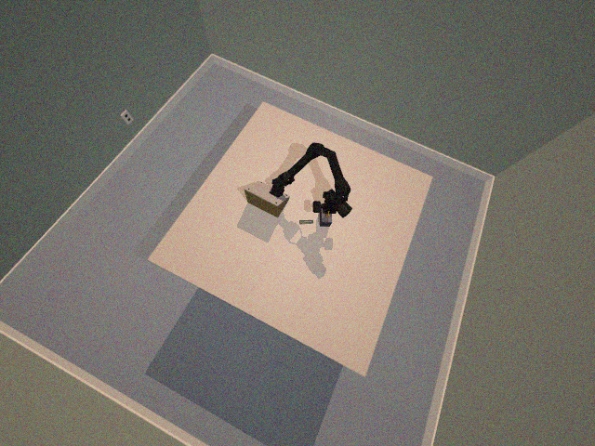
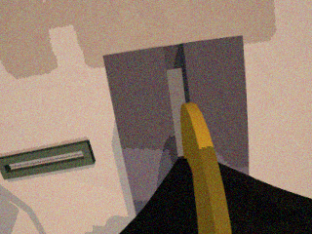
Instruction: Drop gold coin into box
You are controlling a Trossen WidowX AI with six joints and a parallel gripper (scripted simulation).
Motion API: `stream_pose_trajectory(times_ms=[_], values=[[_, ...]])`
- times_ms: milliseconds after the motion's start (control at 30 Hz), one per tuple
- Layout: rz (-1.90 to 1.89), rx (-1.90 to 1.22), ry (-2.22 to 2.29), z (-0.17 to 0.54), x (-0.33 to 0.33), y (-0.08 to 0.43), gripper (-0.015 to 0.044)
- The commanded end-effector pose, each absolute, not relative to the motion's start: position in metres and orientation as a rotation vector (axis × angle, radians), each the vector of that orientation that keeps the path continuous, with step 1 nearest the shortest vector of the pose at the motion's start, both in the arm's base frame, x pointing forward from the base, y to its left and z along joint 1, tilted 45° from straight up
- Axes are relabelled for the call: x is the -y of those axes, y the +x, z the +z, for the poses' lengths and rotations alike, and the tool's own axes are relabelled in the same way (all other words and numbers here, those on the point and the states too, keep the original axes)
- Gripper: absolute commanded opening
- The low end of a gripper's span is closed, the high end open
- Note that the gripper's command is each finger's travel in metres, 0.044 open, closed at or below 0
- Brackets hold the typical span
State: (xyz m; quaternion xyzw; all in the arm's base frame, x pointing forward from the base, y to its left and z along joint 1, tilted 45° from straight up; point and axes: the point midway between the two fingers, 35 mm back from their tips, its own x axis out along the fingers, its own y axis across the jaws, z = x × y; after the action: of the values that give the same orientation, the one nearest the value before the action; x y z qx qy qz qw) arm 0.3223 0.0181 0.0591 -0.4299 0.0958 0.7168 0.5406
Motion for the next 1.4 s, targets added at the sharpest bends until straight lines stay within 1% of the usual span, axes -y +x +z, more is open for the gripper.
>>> stream_pose_trajectory(times_ms=[0,100,300,600,867,933,967,1367], values=[[1.703,-0.229,-1.011,0.057,-0.02,0.321,0.0],[1.703,-0.229,-1.011,0.056,-0.021,0.321,0.0],[1.703,-0.228,-1.021,0.058,-0.019,0.322,0.0157],[1.703,-0.228,-1.021,0.058,-0.019,0.322,0.0161],[1.704,-0.229,-1.02,0.072,-0.005,0.323,0.0371],[1.705,-0.229,-1.016,0.086,0.008,0.322,0.0423],[1.706,-0.229,-1.012,0.095,0.015,0.322,0.044],[1.707,-0.228,-1.009,0.102,0.022,0.321,0.044]])
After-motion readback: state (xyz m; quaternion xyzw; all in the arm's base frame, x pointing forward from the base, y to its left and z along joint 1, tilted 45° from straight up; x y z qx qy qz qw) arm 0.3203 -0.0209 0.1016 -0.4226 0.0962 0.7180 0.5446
